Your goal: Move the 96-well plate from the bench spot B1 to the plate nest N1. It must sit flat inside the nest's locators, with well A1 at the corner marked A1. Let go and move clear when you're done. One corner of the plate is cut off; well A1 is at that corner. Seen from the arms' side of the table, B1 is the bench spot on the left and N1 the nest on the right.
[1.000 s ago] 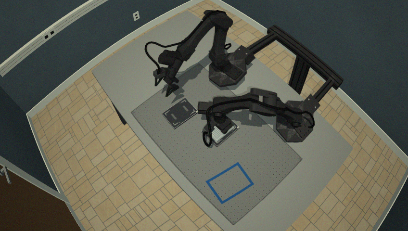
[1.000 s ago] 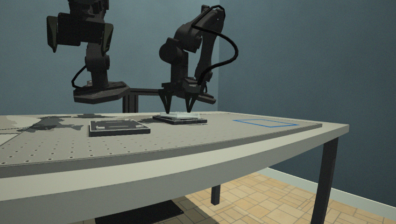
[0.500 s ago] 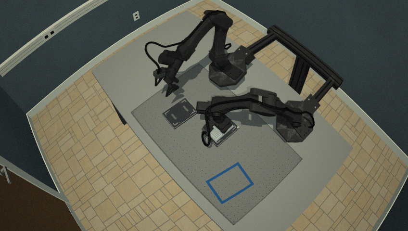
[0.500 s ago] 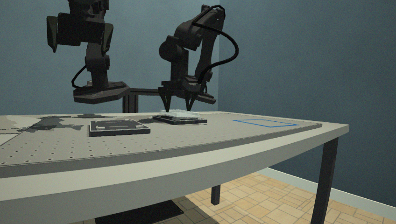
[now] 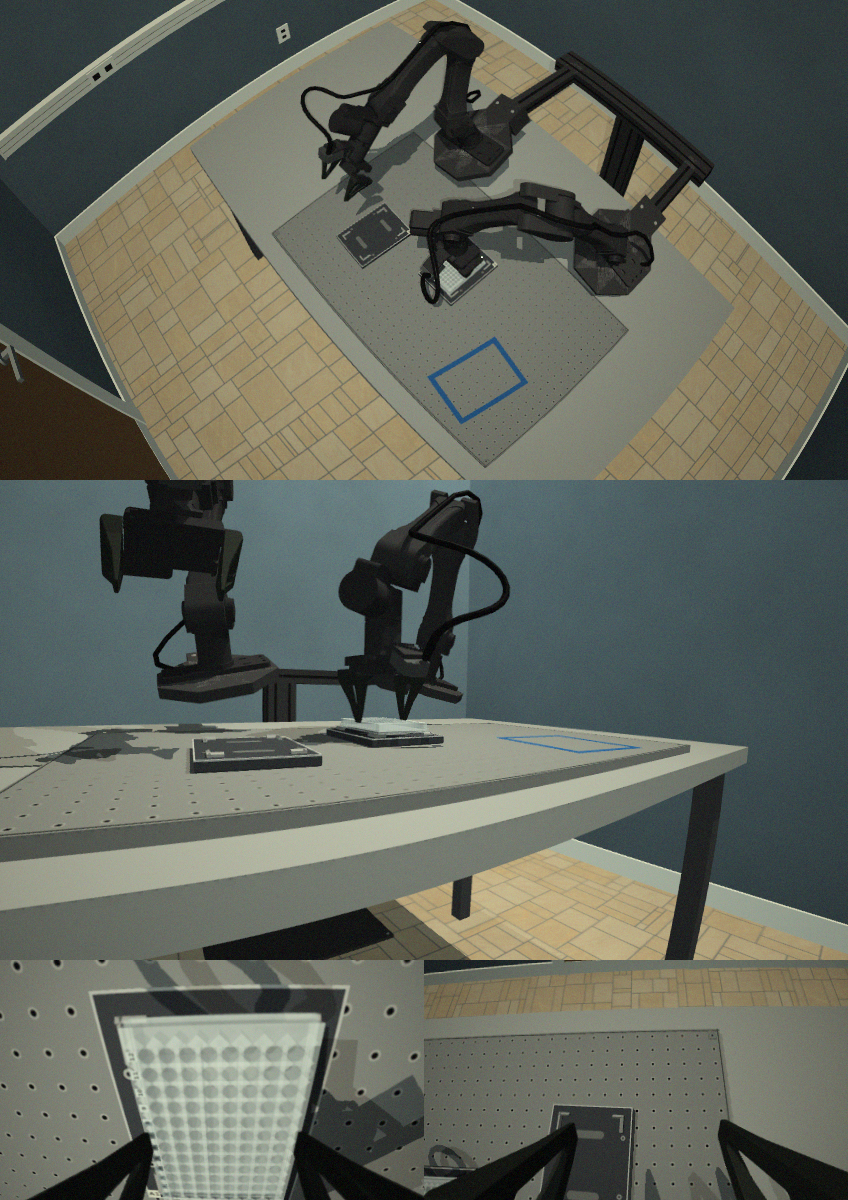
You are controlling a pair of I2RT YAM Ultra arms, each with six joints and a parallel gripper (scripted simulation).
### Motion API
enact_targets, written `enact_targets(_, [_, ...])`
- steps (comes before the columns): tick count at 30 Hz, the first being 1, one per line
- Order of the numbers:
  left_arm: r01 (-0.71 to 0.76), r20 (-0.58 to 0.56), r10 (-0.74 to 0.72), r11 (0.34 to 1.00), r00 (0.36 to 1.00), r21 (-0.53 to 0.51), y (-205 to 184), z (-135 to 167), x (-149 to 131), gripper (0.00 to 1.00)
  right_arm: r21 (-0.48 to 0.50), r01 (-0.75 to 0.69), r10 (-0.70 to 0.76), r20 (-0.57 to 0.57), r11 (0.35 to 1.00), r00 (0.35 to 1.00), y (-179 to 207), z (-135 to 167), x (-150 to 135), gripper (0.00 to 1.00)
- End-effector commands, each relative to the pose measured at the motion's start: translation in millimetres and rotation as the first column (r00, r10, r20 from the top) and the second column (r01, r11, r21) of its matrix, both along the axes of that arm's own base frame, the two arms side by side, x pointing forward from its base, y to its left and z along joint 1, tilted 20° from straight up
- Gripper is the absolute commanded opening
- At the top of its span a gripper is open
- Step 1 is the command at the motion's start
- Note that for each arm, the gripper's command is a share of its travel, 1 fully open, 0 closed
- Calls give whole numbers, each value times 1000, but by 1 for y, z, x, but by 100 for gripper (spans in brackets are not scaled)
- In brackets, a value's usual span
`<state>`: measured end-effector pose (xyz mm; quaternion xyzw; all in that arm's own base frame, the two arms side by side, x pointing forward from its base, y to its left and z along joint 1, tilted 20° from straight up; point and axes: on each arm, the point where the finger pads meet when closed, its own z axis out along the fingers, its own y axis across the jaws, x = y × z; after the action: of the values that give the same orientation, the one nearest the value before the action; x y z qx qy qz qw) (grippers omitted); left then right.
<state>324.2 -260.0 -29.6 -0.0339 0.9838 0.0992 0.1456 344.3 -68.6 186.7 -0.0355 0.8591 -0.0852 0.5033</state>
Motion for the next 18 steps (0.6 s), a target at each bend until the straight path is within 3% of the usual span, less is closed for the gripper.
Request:
enact_targets(1, [15, -9, -14, 1000, 1000, 16, 2, 3, -13, 76, -9, -1, 2, 34, 1000, 999, -1, 15, 1, 100])
enact_targets(18, [17, 3, -17, 1000, 1000, 1, 0, -1, -6, 76, -9, -1, 2, 34, 1000, 999, -1, 15, 1, 100])
